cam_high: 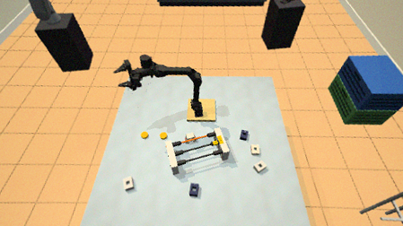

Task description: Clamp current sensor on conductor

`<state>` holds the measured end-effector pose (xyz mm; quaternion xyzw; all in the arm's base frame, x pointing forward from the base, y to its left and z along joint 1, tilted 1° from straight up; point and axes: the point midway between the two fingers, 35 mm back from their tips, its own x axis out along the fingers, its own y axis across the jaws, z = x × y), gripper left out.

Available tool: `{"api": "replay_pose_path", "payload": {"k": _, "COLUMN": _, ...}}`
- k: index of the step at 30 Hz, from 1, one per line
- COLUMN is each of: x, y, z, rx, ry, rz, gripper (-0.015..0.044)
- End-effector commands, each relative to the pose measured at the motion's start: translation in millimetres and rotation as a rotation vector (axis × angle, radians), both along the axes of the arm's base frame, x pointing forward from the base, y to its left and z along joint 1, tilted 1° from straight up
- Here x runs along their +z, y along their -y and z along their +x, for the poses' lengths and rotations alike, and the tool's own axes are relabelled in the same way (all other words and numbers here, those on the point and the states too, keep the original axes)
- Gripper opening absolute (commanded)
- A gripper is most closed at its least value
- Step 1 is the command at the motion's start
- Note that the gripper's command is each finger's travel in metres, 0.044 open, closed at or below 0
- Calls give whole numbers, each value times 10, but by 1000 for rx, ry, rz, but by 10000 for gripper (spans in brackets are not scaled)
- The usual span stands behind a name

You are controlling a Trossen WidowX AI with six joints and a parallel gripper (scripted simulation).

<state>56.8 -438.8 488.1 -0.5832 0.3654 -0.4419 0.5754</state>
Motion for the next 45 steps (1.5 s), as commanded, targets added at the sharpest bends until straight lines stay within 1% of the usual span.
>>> {"api": "replay_pose_path", "payload": {"k": 1, "x": -99, "y": -274, "z": 603, "rx": 135, "ry": 144, "rz": 61, "gripper": 440}}
{"api": "replay_pose_path", "payload": {"k": 5, "x": -243, "y": -639, "z": 1197, "rx": 284, "ry": 287, "rz": 154, "gripper": 440}}
{"api": "replay_pose_path", "payload": {"k": 9, "x": -407, "y": -1102, "z": 1717, "rx": 433, "ry": 424, "rz": 270, "gripper": 440}}
{"api": "replay_pose_path", "payload": {"k": 16, "x": -738, "y": -2076, "z": 2377, "rx": 680, "ry": 634, "rz": 531, "gripper": 440}}
{"api": "replay_pose_path", "payload": {"k": 19, "x": -899, "y": -2539, "z": 2554, "rx": 778, "ry": 710, "rz": 667, "gripper": 440}}
{"api": "replay_pose_path", "payload": {"k": 23, "x": -1127, "y": -3159, "z": 2683, "rx": 894, "ry": 793, "rz": 865, "gripper": 440}}
{"api": "replay_pose_path", "payload": {"k": 30, "x": -1559, "y": -4194, "z": 2636, "rx": 1050, "ry": 884, "rz": 1259, "gripper": 440}}
{"api": "replay_pose_path", "payload": {"k": 32, "x": -1642, "y": -4366, "z": 2595, "rx": 1071, "ry": 892, "rz": 1335, "gripper": 440}}
{"api": "replay_pose_path", "payload": {"k": 39, "x": -1669, "y": -4400, "z": 2602, "rx": 1065, "ry": 880, "rz": 1353, "gripper": 440}}
{"api": "replay_pose_path", "payload": {"k": 41, "x": -1808, "y": -4501, "z": 2682, "rx": 1004, "ry": 774, "rz": 1414, "gripper": 440}}
{"api": "replay_pose_path", "payload": {"k": 45, "x": -2235, "y": -4820, "z": 2752, "rx": 809, "ry": 436, "rz": 1559, "gripper": 440}}
